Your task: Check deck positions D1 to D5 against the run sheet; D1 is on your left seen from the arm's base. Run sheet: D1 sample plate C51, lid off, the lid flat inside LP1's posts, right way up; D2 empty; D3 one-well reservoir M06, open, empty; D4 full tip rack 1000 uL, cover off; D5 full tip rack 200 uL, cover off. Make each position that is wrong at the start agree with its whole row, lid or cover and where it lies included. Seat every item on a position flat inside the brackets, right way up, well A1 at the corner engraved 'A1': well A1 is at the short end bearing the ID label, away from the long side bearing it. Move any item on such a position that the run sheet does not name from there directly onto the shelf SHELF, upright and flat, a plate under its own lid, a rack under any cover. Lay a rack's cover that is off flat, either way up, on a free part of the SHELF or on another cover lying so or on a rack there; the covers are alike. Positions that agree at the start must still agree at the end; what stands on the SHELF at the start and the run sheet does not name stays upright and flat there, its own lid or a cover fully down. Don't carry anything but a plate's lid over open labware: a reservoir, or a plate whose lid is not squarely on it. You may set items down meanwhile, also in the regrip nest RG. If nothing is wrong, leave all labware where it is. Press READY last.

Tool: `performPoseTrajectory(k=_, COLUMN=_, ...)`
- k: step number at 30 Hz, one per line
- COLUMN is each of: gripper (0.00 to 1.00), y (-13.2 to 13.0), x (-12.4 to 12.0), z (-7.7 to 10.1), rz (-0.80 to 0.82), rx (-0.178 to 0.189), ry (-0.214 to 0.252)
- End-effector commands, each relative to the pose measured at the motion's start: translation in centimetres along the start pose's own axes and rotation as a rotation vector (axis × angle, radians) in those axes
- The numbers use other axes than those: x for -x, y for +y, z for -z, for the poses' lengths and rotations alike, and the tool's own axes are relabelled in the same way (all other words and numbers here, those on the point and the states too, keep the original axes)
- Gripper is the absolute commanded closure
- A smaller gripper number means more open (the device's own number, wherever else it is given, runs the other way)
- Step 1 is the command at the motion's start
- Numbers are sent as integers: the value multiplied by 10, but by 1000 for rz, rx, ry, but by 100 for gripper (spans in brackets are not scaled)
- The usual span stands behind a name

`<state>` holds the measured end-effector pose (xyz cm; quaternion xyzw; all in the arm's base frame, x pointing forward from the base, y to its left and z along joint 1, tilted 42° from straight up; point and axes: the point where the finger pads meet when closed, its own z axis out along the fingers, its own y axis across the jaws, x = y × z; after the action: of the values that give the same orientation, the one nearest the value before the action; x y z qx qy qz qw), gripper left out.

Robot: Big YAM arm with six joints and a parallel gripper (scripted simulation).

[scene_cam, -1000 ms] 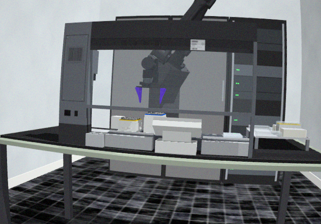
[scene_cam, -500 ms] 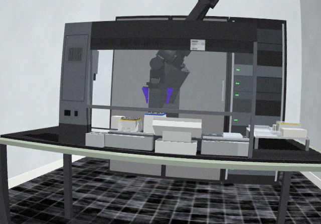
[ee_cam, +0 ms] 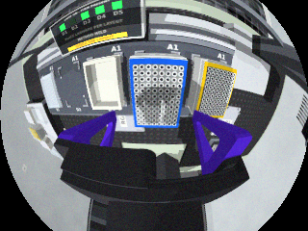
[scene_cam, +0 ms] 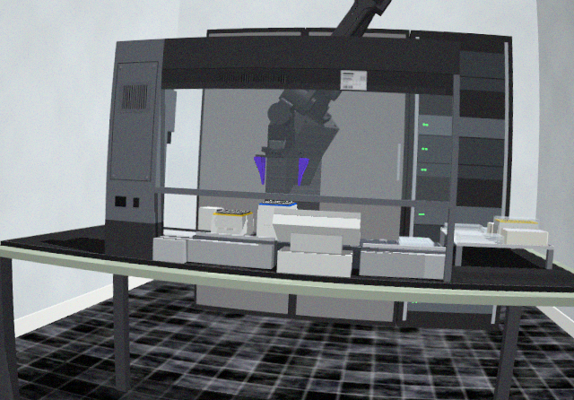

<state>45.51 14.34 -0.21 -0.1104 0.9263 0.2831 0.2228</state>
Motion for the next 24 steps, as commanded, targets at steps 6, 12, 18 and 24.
performPoseTrajectory(k=6, gripper=0, y=-5, x=5, z=5, rz=-16, rx=-8, ry=-16)
performPoseTrajectory(k=12, gripper=0, y=19, x=4, z=5, rz=-9, rx=-3, ry=-19)
performPoseTrajectory(k=18, gripper=0, y=39, x=3, z=6, rz=-13, rx=-2, ry=-14)
performPoseTrajectory(k=24, gripper=0, y=69, x=1, z=6, rz=-17, rx=-2, ry=-7)
